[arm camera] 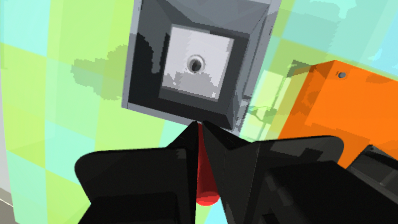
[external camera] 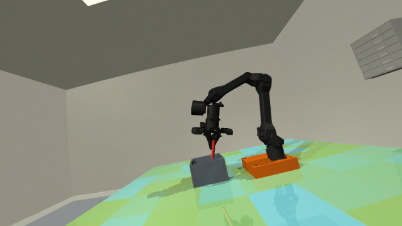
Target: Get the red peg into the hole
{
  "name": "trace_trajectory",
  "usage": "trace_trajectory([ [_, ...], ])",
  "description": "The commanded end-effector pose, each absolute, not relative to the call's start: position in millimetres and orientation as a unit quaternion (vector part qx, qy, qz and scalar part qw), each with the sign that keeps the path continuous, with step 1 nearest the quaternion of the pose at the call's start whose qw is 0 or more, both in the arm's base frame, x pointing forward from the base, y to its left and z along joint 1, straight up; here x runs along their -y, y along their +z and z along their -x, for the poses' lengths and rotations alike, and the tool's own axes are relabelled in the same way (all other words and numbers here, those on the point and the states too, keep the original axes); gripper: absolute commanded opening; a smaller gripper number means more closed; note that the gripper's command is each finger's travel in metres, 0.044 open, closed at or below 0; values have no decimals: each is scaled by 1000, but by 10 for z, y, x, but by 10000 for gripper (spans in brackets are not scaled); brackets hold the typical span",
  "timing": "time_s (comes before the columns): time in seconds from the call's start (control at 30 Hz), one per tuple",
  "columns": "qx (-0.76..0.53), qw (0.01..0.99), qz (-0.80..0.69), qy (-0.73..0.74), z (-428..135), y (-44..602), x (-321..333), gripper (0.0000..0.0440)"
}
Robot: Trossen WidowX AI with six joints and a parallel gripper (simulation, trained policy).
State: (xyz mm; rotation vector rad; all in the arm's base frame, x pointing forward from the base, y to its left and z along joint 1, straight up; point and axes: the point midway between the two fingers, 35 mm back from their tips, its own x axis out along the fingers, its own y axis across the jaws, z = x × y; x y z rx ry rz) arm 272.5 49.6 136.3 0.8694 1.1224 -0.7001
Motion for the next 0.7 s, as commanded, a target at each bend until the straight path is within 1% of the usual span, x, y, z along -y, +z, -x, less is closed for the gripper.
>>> trace_trajectory([
  [0.0,-499,702,-391,-324,-2834,1358,-377,0],
  [0.37,-490,687,-406,-352,-3090,1248,-27,1],
  [0.67,-503,665,-414,-365,-3210,1041,137,5],
])
